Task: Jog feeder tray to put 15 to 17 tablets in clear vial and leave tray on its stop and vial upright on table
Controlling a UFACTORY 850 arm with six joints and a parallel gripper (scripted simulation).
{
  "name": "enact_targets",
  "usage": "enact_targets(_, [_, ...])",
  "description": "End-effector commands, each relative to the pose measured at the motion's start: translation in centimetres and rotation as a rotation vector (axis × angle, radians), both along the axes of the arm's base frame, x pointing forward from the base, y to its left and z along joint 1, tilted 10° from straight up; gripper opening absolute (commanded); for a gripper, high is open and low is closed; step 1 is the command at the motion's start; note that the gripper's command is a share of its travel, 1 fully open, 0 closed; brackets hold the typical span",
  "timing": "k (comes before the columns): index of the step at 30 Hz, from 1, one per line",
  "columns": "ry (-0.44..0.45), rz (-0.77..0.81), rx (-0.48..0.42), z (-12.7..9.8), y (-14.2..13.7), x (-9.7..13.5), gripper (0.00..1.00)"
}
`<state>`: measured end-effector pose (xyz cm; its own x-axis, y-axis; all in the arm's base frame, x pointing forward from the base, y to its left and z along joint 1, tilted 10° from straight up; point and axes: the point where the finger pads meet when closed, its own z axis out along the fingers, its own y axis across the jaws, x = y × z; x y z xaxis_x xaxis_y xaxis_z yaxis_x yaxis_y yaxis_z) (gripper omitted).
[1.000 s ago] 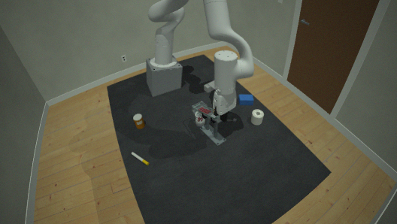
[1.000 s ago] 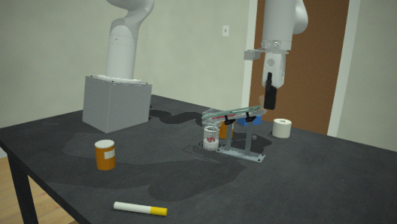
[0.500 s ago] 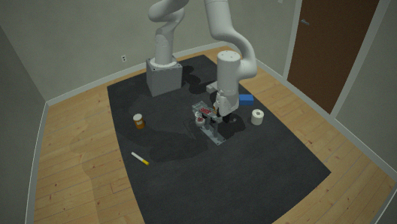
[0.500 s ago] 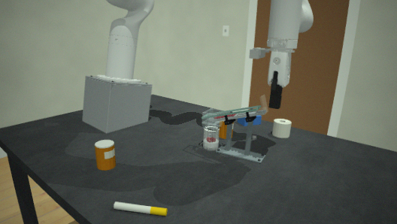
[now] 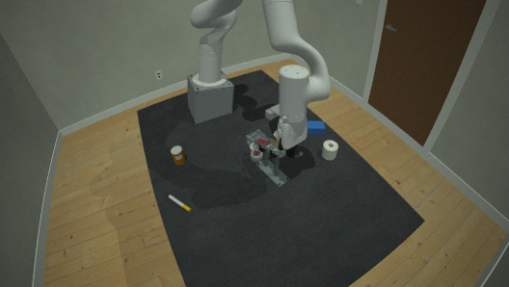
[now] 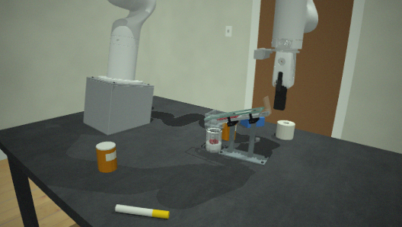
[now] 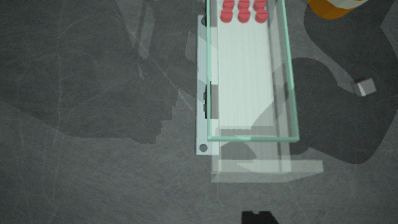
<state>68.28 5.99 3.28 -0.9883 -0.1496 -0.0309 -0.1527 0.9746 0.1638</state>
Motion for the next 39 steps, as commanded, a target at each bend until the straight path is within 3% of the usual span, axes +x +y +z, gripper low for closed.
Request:
enact_targets(1, [-0.003, 0.000, 0.000, -0.1, -0.1, -0.6, 0.00])
enact_targets(10, [-0.003, 0.000, 0.000, -1.0, -0.3, -3.0, 0.00])
enact_targets(15, [-0.003, 0.000, 0.000, 0.2, 0.0, 0.3, 0.00])
enact_targets(39, [-0.003, 0.000, 0.000, 0.0, 0.0, -0.3, 0.00])
